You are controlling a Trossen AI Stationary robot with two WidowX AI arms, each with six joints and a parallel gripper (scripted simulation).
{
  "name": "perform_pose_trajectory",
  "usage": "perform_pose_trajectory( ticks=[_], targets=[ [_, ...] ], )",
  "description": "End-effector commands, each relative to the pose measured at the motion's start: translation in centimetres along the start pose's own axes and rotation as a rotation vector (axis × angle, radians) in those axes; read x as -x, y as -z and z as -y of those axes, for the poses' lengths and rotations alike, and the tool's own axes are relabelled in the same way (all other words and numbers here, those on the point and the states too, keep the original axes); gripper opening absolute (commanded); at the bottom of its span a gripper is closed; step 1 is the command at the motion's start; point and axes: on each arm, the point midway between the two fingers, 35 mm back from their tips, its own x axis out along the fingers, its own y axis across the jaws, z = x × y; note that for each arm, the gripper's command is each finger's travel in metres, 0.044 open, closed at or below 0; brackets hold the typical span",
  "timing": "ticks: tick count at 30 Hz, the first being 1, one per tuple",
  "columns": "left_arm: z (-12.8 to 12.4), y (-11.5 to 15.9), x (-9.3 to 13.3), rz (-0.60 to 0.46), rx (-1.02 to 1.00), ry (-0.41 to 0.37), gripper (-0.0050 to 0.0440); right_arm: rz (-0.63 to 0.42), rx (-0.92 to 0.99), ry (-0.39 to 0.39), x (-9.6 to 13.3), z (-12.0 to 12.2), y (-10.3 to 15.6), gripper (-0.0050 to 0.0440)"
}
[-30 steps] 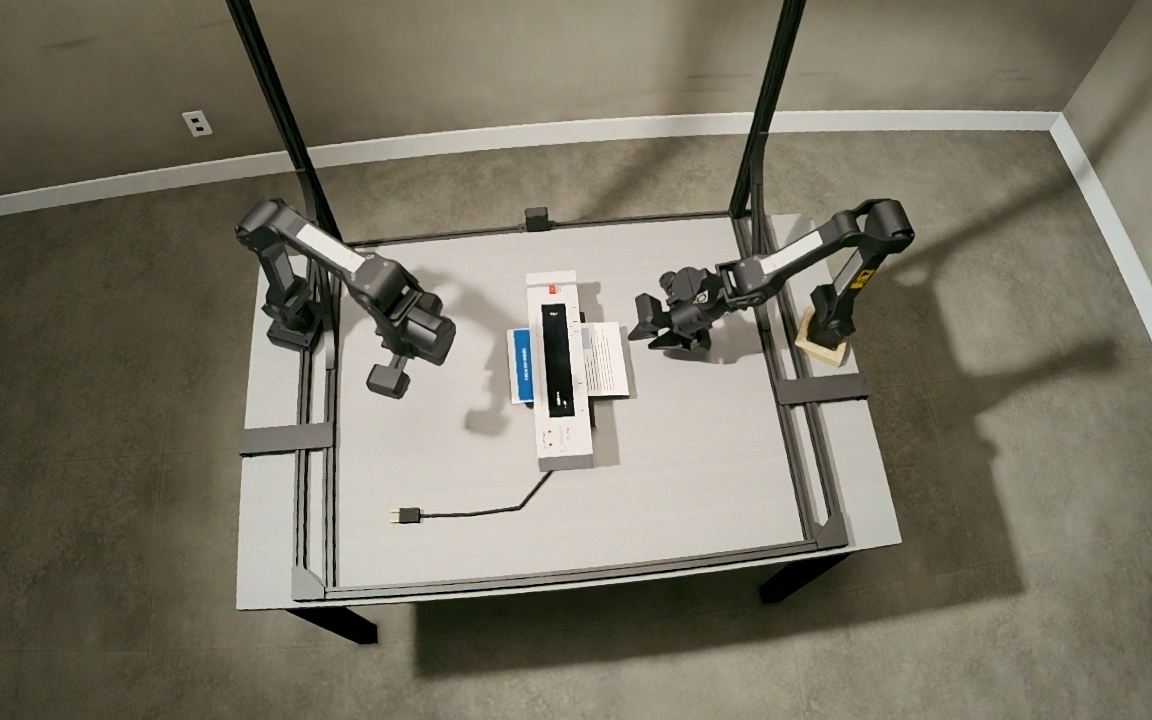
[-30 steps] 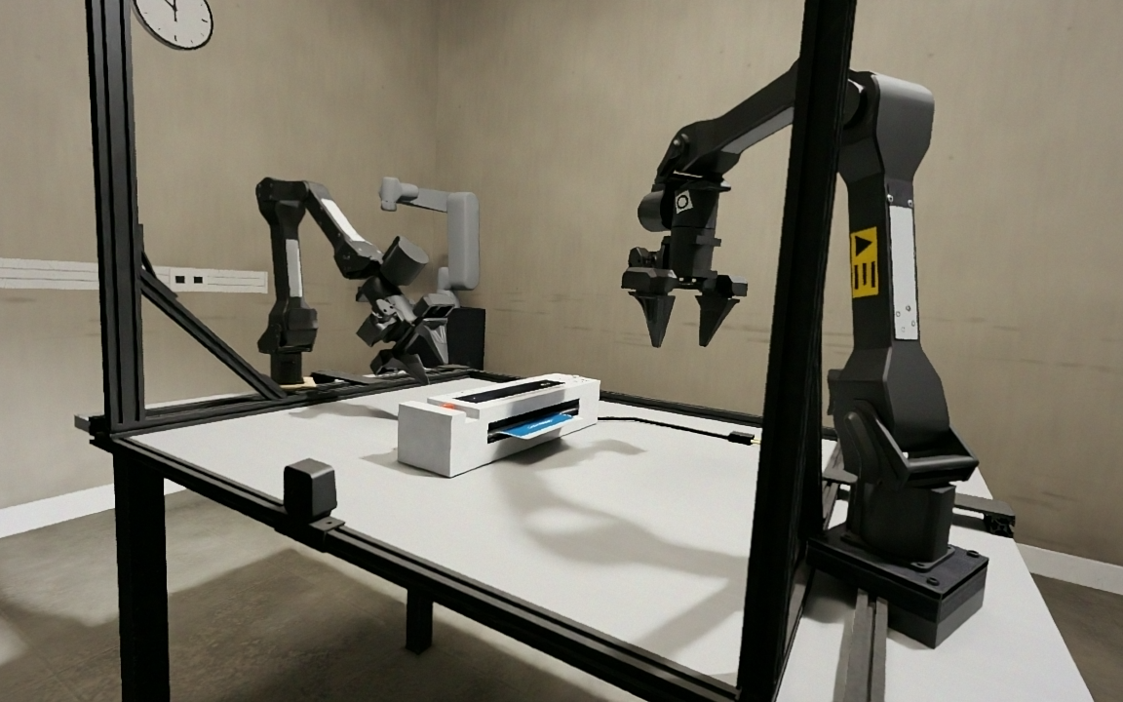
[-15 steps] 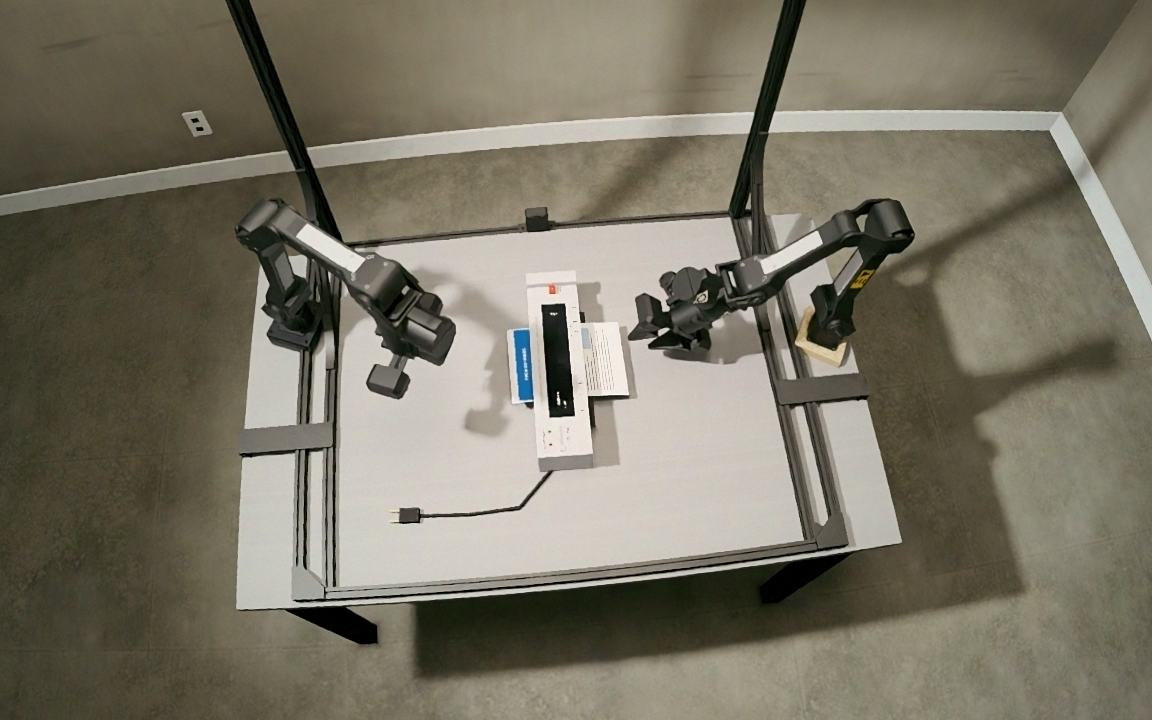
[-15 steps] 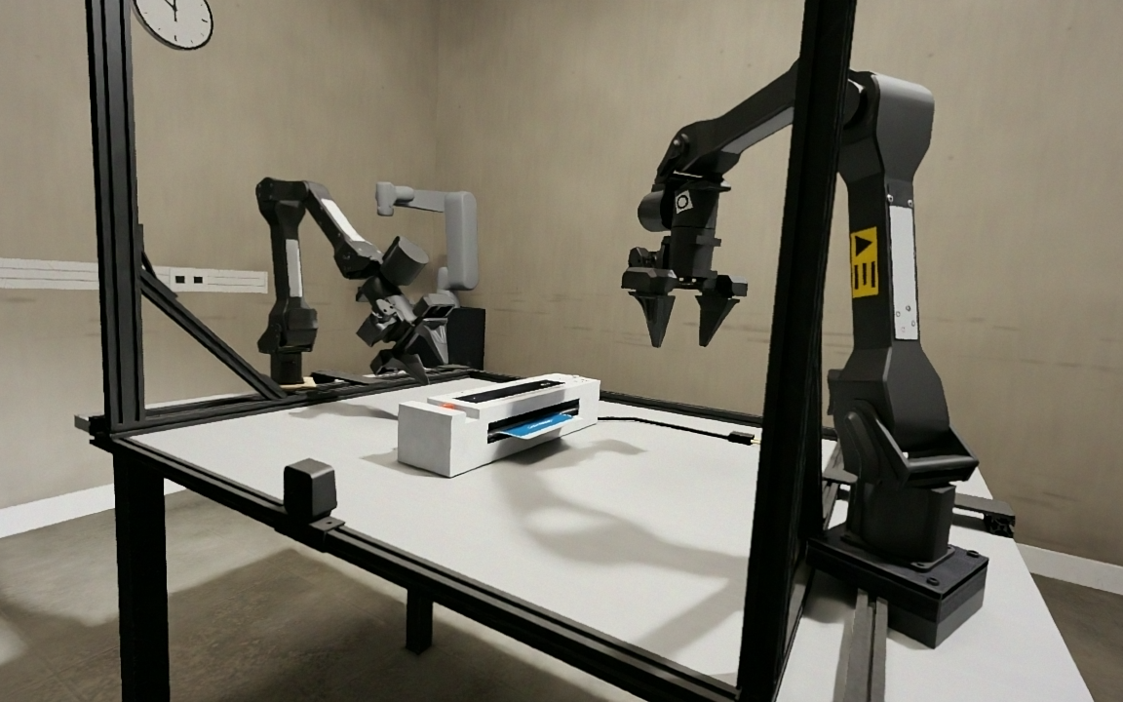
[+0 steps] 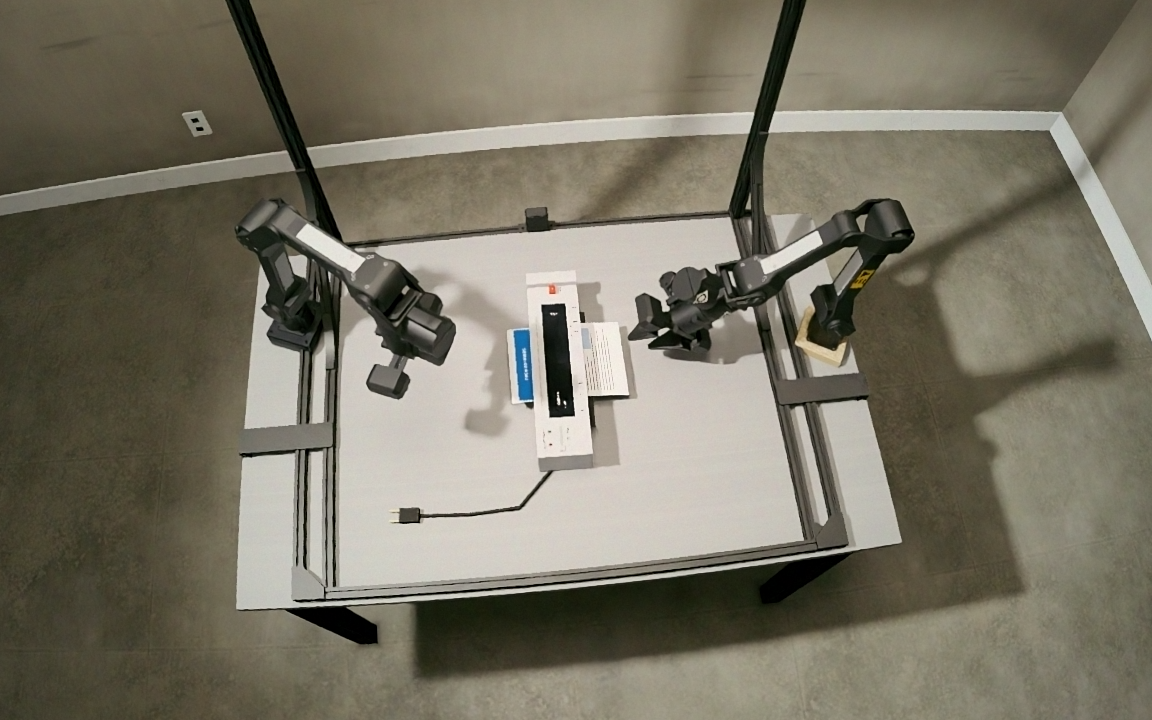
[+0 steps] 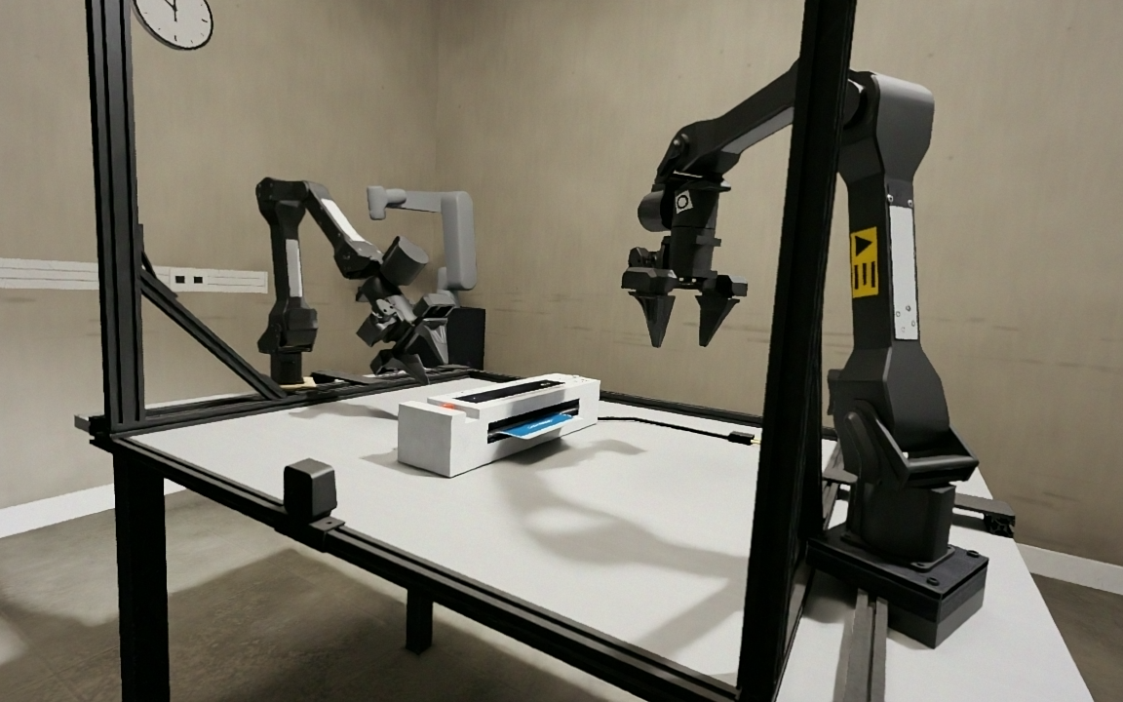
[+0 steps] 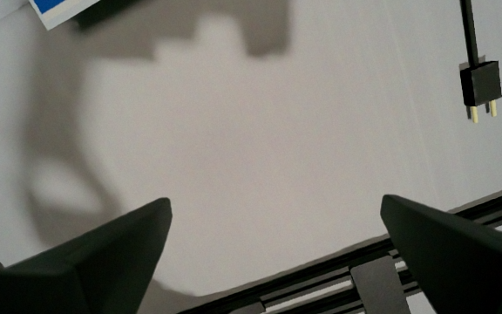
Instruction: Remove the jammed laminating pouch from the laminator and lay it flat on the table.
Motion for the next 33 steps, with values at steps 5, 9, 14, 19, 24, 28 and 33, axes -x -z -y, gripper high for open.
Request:
perform_pose_trajectory(
  ticks=[5, 9, 14, 19, 24, 28, 33],
  targets=[
    [-0.3, -0.1, 0.1, 0.005, -0.005, -0.009, 0.0268, 0.028, 0.0, 0.007, 0.8, 0.0, -0.1, 0.044],
    [-0.3, -0.1, 0.1, 0.005, -0.005, -0.009, 0.0268, 0.028, 0.0, 0.007, 0.8, 0.0, -0.1, 0.044],
    [-1.8, 0.0, 1.5, 0.001, -0.002, -0.018, 0.0268, 0.028, 0.0, 0.007, 0.8, 0.0, -0.1, 0.044],
    [-2.8, -0.1, 2.6, 0.003, -0.003, -0.013, 0.0268, 0.028, 0.0, 0.007, 0.8, 0.0, -0.1, 0.044],
    [-3.8, -0.1, 3.7, 0.005, -0.005, -0.009, 0.0268, 0.028, 0.0, 0.007, 0.8, 0.0, -0.1, 0.044],
    [-2.7, 0.0, 2.8, 0.001, 0.0, 0.005, 0.0268, 0.028, 0.0, 0.007, 0.8, 0.0, -0.1, 0.044],
    [-3.1, 0.0, 3.2, 0.002, -0.002, -0.001, 0.0268, 0.028, 0.0, 0.007, 0.8, 0.0, -0.1, 0.044]
  ],
)
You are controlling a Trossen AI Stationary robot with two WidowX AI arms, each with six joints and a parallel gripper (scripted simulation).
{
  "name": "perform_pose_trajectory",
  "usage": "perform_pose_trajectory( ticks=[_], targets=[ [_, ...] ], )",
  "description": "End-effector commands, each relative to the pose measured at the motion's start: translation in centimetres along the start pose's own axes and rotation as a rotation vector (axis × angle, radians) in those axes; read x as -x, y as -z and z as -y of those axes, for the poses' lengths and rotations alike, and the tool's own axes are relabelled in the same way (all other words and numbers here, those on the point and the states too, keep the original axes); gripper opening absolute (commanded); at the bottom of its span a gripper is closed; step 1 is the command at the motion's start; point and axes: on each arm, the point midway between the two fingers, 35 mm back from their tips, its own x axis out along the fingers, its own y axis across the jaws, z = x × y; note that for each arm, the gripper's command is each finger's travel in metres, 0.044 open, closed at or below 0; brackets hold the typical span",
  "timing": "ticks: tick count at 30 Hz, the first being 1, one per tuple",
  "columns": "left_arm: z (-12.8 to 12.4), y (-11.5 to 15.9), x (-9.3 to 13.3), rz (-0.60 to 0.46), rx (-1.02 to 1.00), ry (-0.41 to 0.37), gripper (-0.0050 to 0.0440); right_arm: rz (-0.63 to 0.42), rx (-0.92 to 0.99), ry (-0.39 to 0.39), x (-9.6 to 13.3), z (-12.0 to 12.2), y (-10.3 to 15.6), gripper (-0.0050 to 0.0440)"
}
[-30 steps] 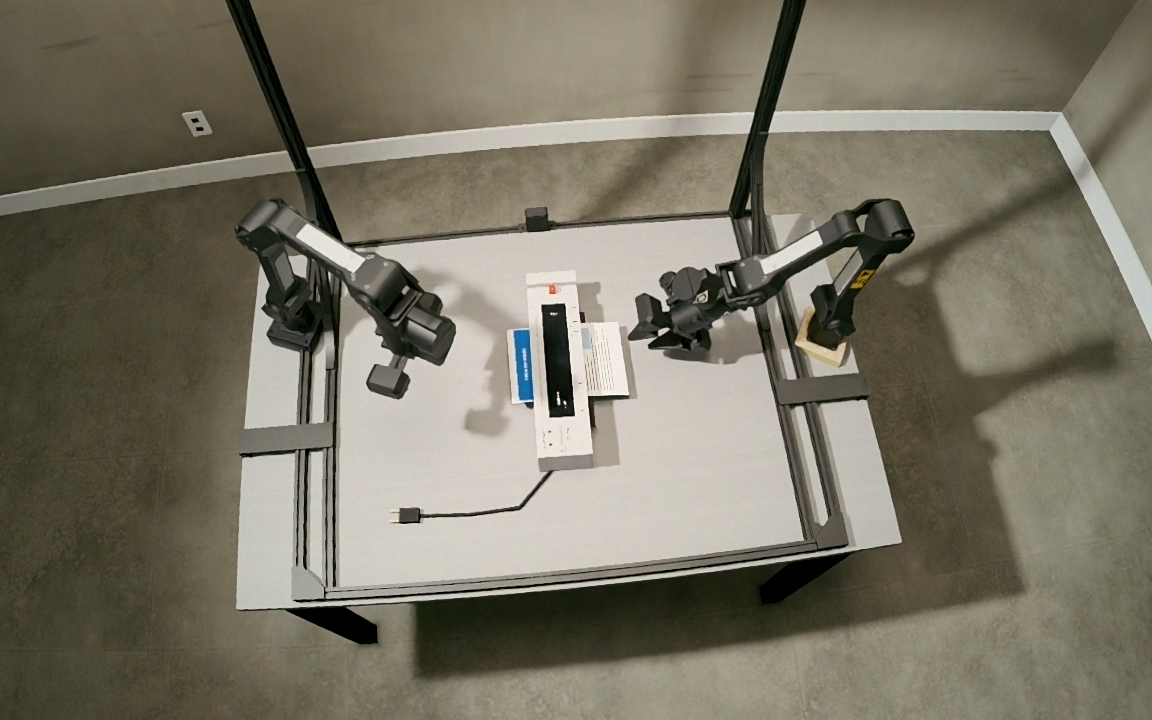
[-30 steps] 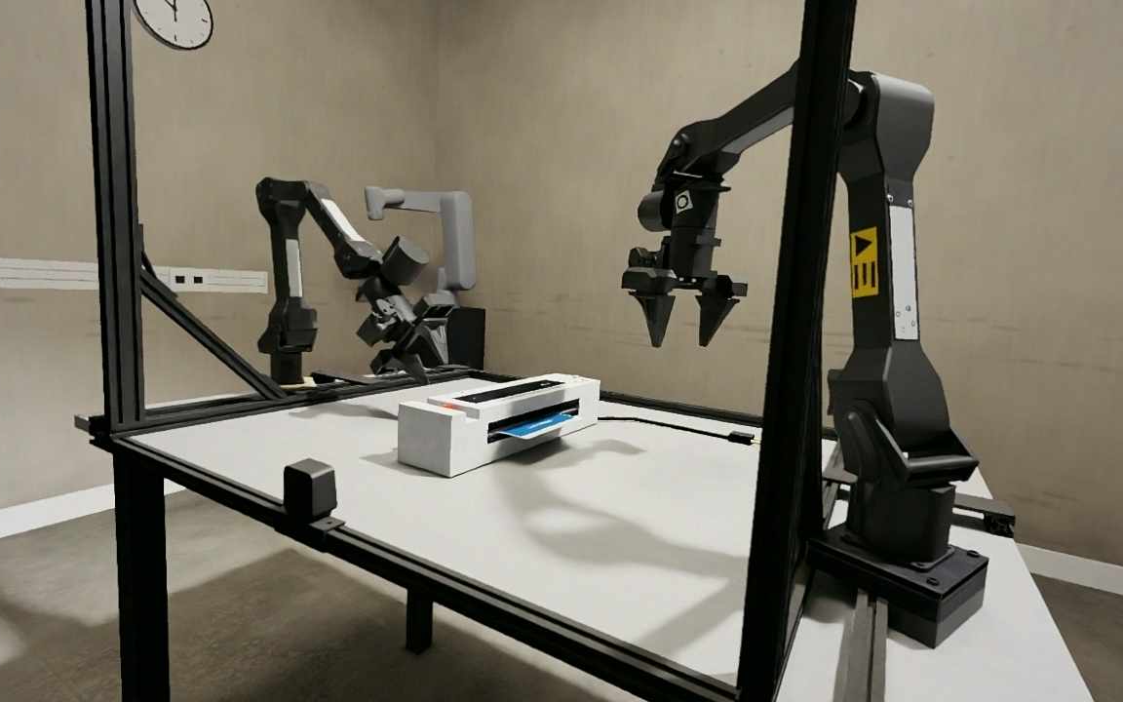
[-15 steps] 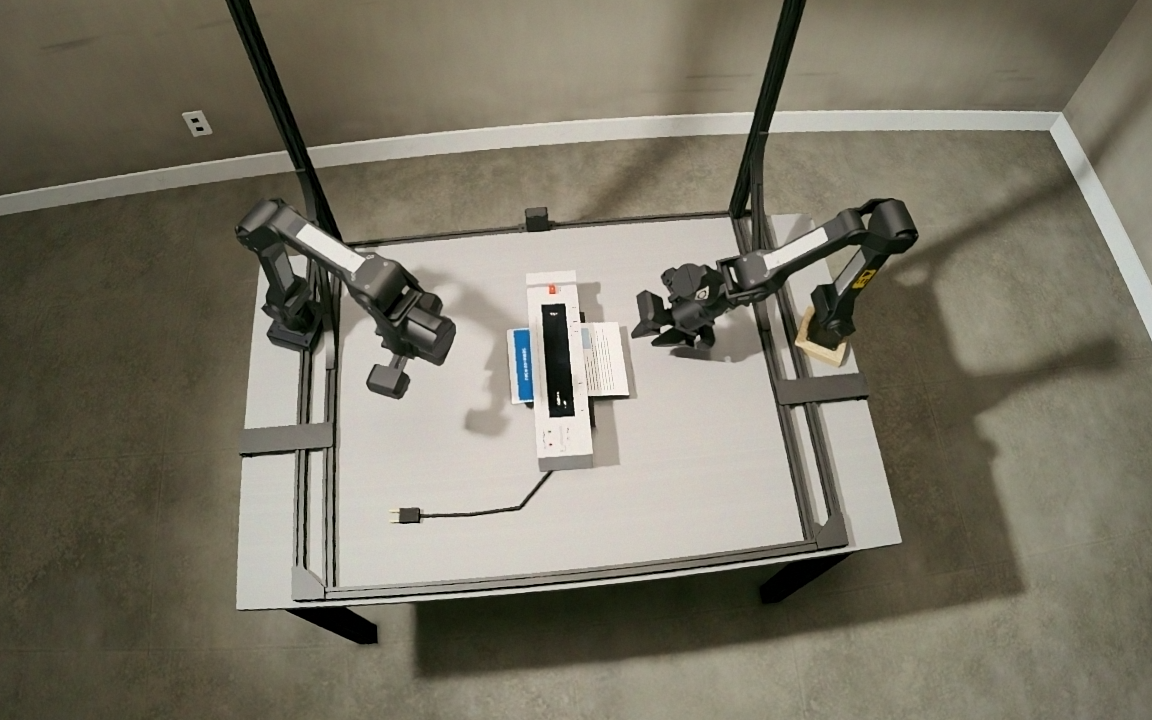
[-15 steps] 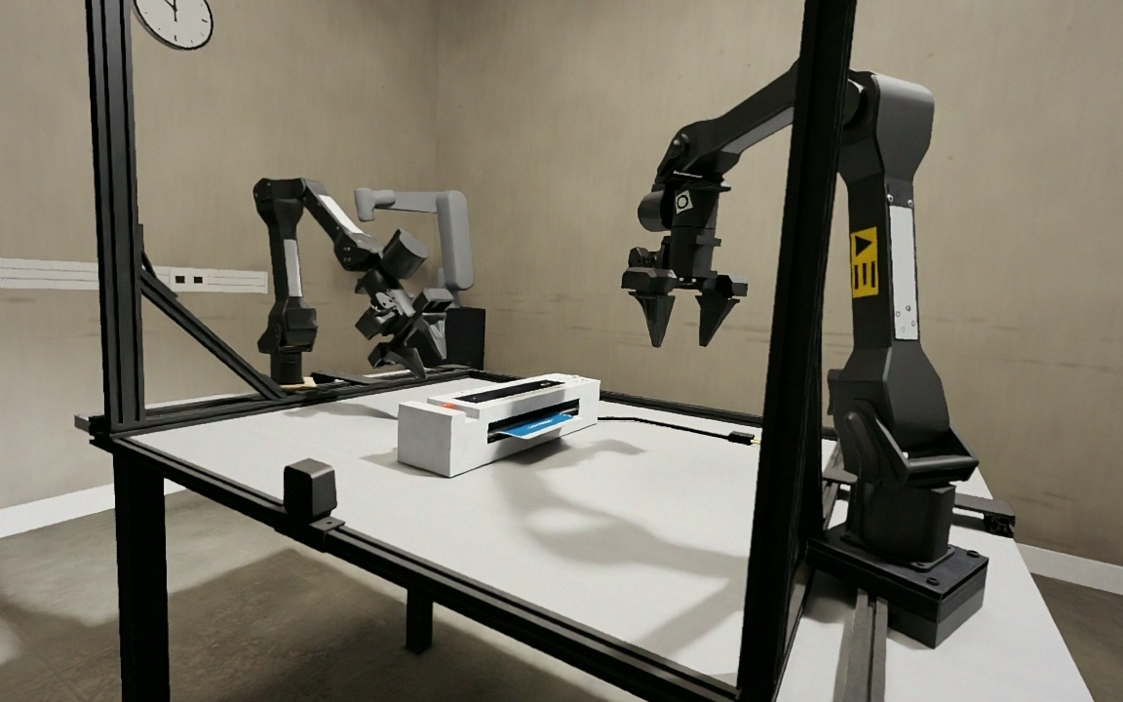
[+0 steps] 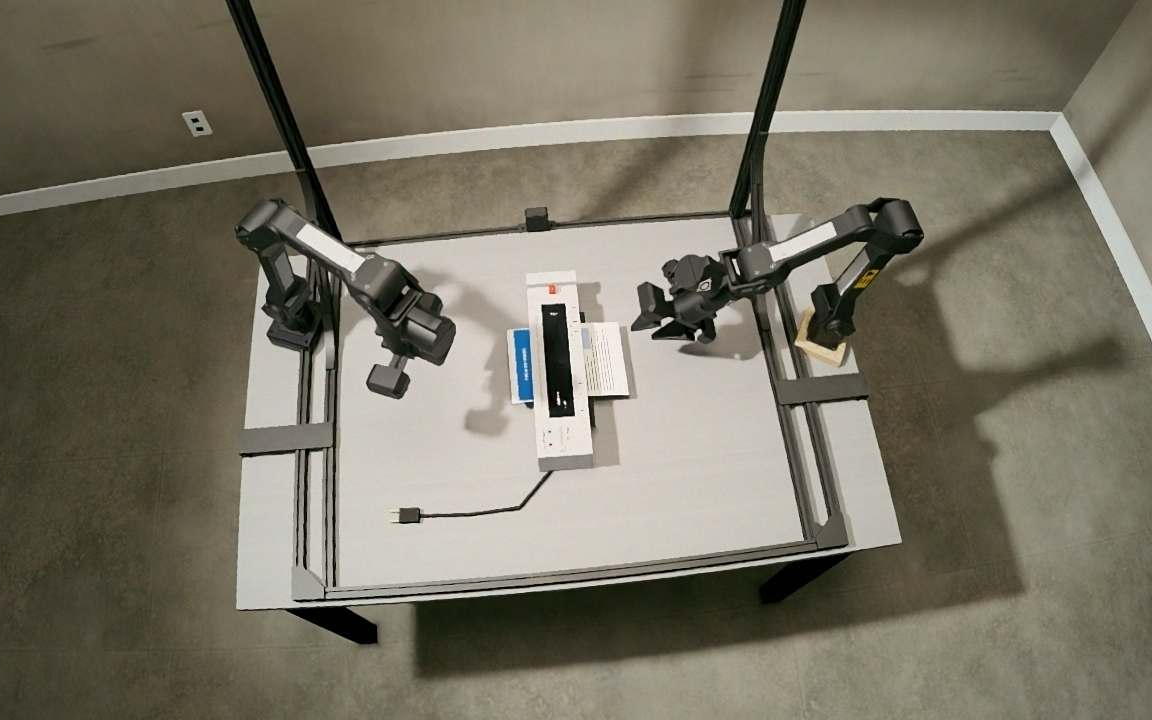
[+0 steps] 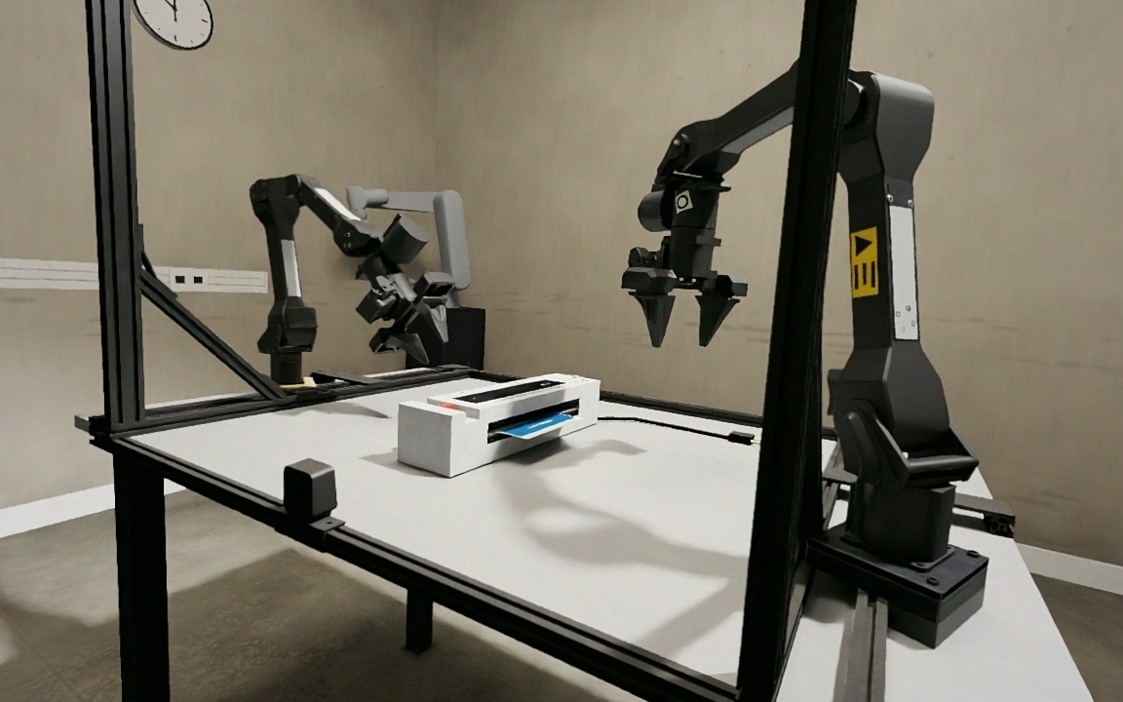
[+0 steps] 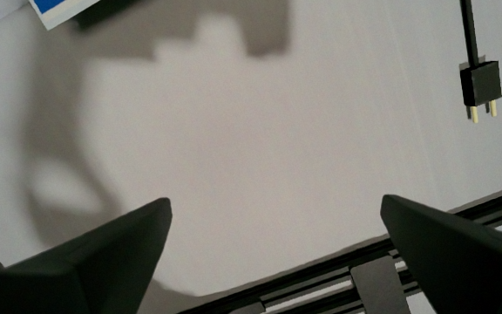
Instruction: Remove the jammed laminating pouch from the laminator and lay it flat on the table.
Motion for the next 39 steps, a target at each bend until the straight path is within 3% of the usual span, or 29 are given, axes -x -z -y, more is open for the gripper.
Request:
perform_pose_trajectory(
  ticks=[1, 39],
  targets=[
    [-0.81, -0.05, 0.56, 0.002, -0.003, -0.02, 0.0268, 0.028, 0.0, 0.007, 0.83, 0.02, -0.13, 0.044],
    [-1.22, -0.07, 0.93, 0.003, -0.004, -0.023, 0.0268, 0.028, 0.0, 0.007, 0.83, 0.02, -0.13, 0.044]
  ],
)
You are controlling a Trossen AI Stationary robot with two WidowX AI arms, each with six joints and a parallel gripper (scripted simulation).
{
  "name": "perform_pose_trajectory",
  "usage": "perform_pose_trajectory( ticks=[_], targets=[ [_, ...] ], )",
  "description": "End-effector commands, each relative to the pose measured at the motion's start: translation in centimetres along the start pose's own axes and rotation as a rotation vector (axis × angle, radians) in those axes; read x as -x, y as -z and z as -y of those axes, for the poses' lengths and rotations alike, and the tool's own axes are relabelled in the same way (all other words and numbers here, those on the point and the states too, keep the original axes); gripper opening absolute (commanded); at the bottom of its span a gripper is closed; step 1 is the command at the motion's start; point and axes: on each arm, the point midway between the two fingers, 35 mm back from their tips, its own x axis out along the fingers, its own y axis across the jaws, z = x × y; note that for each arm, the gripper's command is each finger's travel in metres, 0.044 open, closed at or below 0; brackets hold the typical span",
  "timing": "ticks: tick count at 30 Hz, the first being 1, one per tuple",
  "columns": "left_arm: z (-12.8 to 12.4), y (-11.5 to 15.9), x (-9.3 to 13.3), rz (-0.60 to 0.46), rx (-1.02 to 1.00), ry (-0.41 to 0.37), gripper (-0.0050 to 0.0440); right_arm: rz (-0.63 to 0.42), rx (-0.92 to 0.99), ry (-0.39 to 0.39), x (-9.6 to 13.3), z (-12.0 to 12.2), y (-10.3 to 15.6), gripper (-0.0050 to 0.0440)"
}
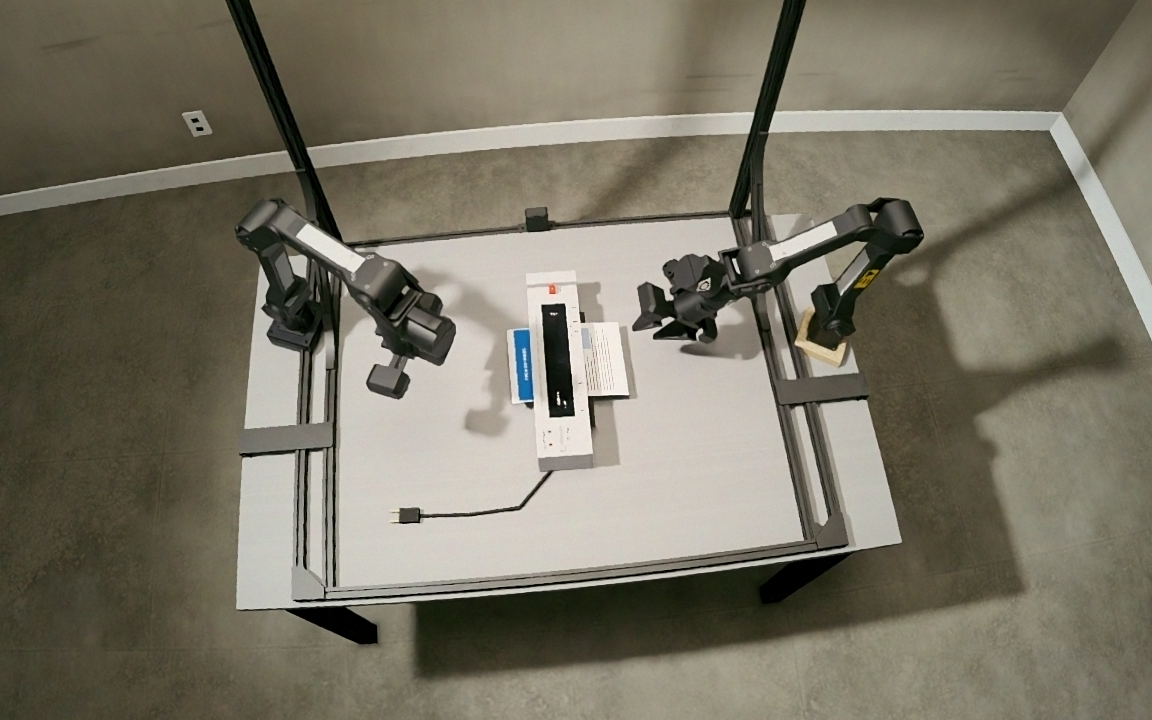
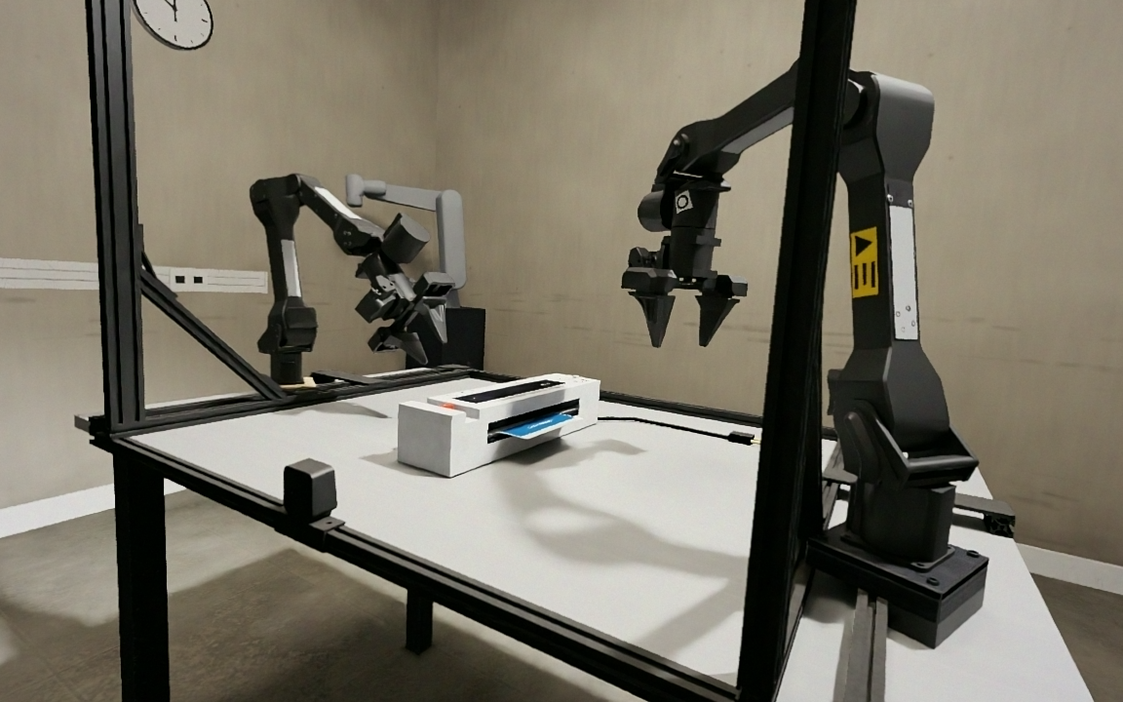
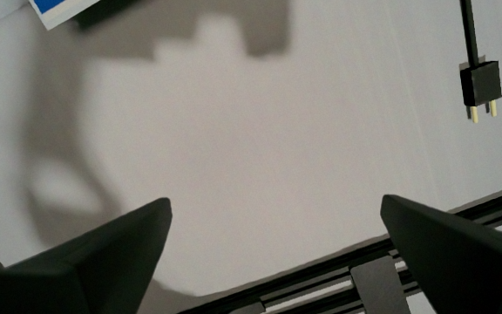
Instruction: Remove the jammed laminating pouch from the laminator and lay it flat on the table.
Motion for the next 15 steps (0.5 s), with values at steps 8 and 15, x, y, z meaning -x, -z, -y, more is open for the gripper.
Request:
perform_pose_trajectory(
  ticks=[8, 15],
  targets=[
    [-0.87, -0.01, 0.52, 0.0, -0.002, -0.026, 0.0268, 0.028, 0.0, 0.007, 0.83, 0.02, -0.13, 0.044],
    [-1.26, -0.05, 0.75, 0.002, -0.004, -0.038, 0.0268, 0.028, 0.0, 0.007, 0.83, 0.02, -0.13, 0.044]
  ],
)
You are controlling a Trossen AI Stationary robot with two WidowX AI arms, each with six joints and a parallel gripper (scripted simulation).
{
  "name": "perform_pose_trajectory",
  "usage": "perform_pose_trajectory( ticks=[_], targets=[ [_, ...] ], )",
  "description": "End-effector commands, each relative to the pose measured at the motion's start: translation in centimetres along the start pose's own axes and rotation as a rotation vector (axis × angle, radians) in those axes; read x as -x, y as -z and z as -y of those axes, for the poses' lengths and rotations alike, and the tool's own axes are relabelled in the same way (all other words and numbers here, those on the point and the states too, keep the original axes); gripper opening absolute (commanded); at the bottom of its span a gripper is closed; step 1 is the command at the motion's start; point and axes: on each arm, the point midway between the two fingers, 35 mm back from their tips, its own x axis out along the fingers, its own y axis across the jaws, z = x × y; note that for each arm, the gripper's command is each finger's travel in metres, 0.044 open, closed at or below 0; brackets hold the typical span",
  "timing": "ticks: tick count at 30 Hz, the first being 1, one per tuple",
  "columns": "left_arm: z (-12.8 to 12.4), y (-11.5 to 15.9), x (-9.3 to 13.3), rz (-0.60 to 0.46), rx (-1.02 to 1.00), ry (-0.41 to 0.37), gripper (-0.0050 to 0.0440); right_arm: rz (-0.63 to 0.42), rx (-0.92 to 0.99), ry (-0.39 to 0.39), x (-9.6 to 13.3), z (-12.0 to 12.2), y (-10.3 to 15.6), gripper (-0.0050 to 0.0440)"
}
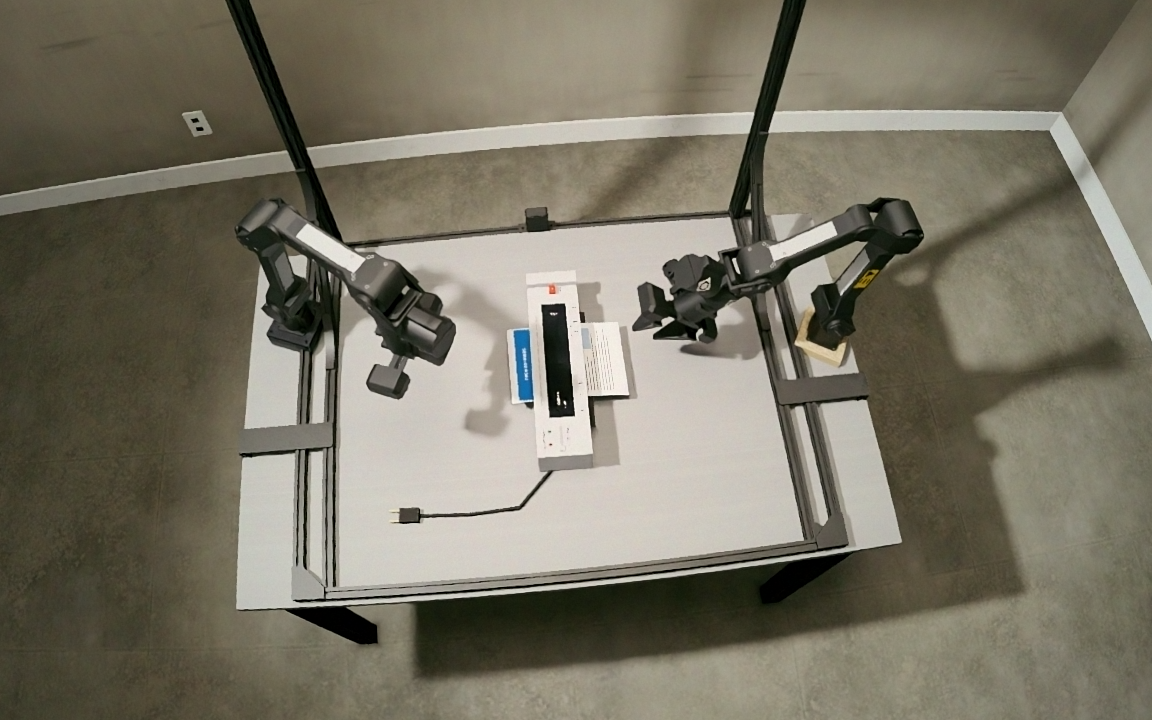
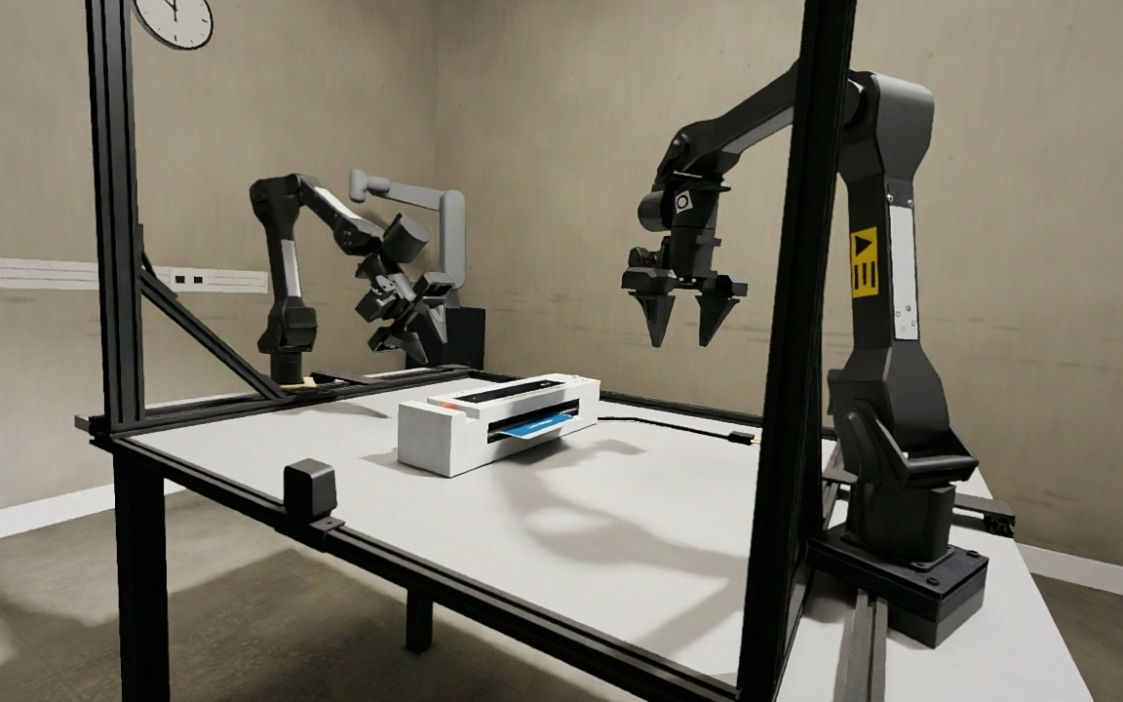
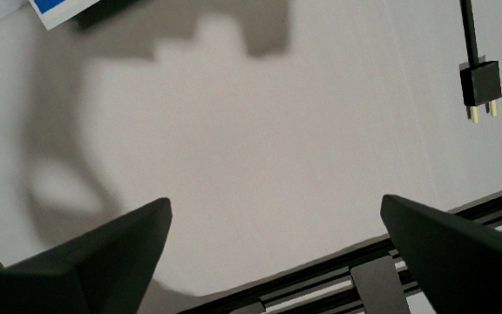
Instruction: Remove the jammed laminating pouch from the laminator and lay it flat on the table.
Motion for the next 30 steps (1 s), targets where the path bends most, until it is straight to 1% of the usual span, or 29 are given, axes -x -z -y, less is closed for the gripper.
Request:
perform_pose_trajectory(
  ticks=[1, 7, 8, 24, 25, 30],
  targets=[
    [-1.3, -0.1, 0.8, 0.002, -0.005, -0.04, 0.0268, 0.028, 0.0, 0.007, 0.8, 0.0, -0.1, 0.044],
    [-1.5, -0.1, 0.9, 0.003, -0.006, -0.046, 0.0268, 0.028, 0.0, 0.007, 0.8, 0.0, -0.1, 0.044],
    [-0.8, 0.0, 0.5, -0.001, -0.001, -0.024, 0.0268, 0.028, 0.0, 0.007, 0.8, 0.0, -0.1, 0.044],
    [-1.5, -0.1, 0.9, 0.003, -0.006, -0.046, 0.0268, 0.028, 0.0, 0.007, 0.8, 0.0, -0.1, 0.044],
    [-0.7, 0.0, 0.4, -0.001, -0.001, -0.023, 0.0268, 0.045, 0.018, 0.01, 0.6, -0.7, -1.0, -0.005],
    [-0.7, 0.0, 0.4, -0.001, -0.001, -0.023, 0.0268, 0.13, 0.108, 0.015, -0.4, -4.9, -5.2, -0.005]
  ],
)
